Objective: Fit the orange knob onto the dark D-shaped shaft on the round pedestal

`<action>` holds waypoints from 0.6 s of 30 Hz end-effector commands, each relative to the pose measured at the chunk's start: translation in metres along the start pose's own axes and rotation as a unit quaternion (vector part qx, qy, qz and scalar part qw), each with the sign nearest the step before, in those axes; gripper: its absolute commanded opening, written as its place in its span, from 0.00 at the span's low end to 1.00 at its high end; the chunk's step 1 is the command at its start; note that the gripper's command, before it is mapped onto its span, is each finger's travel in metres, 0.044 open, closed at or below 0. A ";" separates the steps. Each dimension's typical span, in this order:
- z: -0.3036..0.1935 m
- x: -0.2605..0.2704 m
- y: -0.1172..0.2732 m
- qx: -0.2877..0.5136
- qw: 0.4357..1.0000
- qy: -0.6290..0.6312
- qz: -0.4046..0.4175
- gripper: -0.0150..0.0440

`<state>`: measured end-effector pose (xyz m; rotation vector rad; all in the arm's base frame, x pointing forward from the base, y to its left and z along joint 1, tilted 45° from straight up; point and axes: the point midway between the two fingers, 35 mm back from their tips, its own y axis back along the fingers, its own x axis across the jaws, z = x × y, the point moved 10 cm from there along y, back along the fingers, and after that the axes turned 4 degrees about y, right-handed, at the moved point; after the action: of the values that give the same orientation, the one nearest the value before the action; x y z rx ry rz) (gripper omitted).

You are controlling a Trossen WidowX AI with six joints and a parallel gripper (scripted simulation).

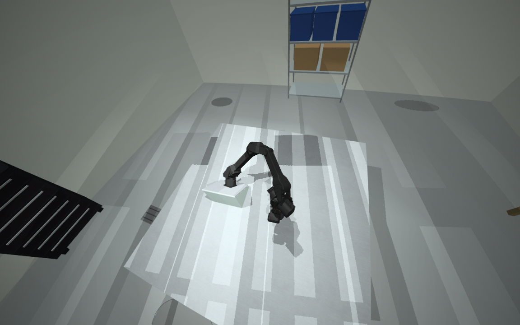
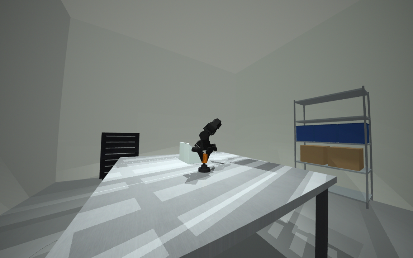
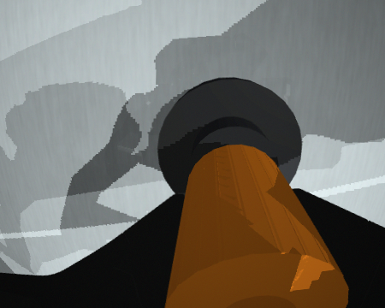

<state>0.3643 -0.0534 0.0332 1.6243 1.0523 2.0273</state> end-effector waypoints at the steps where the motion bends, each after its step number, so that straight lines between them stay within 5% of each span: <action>1: 0.000 -0.002 0.004 -0.005 1.000 0.000 0.000 0.25; 18: 0.002 -0.004 -0.001 -0.005 1.000 0.000 0.000 0.25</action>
<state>0.3674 -0.0549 0.0309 1.6166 1.0507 2.0318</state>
